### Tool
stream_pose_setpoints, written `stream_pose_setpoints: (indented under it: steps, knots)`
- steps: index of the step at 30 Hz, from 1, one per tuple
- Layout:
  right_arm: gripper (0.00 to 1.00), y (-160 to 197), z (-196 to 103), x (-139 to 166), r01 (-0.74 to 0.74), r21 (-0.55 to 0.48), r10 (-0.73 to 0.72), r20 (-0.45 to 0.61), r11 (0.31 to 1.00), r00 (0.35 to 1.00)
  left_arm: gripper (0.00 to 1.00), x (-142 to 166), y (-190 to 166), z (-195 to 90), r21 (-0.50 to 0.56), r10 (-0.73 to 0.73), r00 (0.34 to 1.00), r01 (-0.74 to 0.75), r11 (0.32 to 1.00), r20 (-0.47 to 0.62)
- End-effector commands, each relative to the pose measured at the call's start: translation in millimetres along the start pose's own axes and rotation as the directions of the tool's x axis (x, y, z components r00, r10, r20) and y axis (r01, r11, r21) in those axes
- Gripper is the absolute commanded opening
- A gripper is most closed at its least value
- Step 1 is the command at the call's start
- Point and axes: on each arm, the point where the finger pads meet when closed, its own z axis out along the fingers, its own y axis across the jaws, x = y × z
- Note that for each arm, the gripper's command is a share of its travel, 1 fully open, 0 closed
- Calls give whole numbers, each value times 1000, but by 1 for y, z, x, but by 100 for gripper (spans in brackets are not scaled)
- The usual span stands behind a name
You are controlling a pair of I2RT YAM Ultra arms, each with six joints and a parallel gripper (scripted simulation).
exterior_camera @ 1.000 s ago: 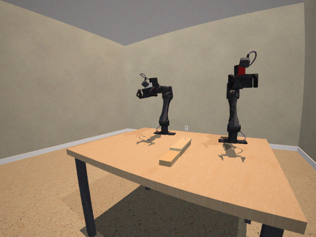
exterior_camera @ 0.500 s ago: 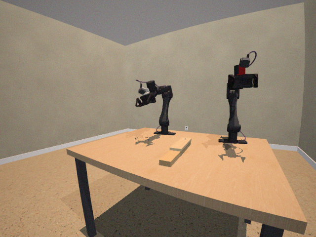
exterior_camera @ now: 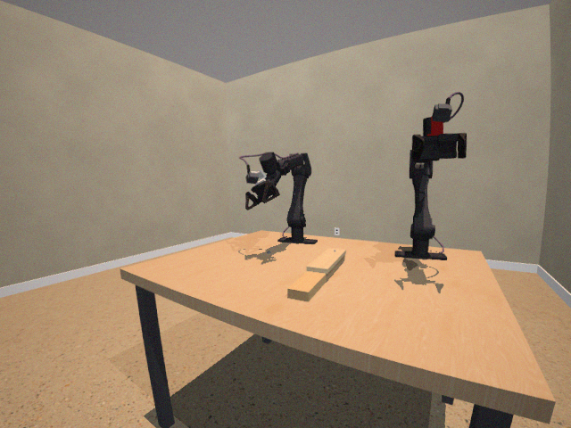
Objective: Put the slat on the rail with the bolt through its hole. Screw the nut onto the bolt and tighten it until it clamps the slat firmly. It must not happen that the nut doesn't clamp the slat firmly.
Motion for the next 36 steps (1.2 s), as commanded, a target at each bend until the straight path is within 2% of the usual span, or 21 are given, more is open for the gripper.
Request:
stream_pose_setpoints:
  steps: [1, 5, 17, 21, 36]
  knots:
    - [100, -17, 7, 21, -70, 59, 74, -82, 996, 994, 100, -8, 0, -5, 4, 5, 1000, -5, 1000, 26]
    - [100, -21, 9, 26, -94, 78, 102, -106, 992, 989, 100, -8, 0, -5, 4, 5, 1000, -5, 1000, 26]
    - [100, -53, 17, 80, -224, 247, 288, -267, 943, 920, 100, -8, 0, -5, 4, 5, 1000, -5, 1000, 26]
    - [100, -57, 17, 85, -243, 275, 320, -282, 930, 905, 100, -8, 0, -5, 4, 5, 1000, -5, 1000, 26]
    - [100, -94, 4, 151, -324, 546, 572, -375, 772, 729, 100, -8, 0, -5, 4, 5, 1000, -5, 1000, 26]
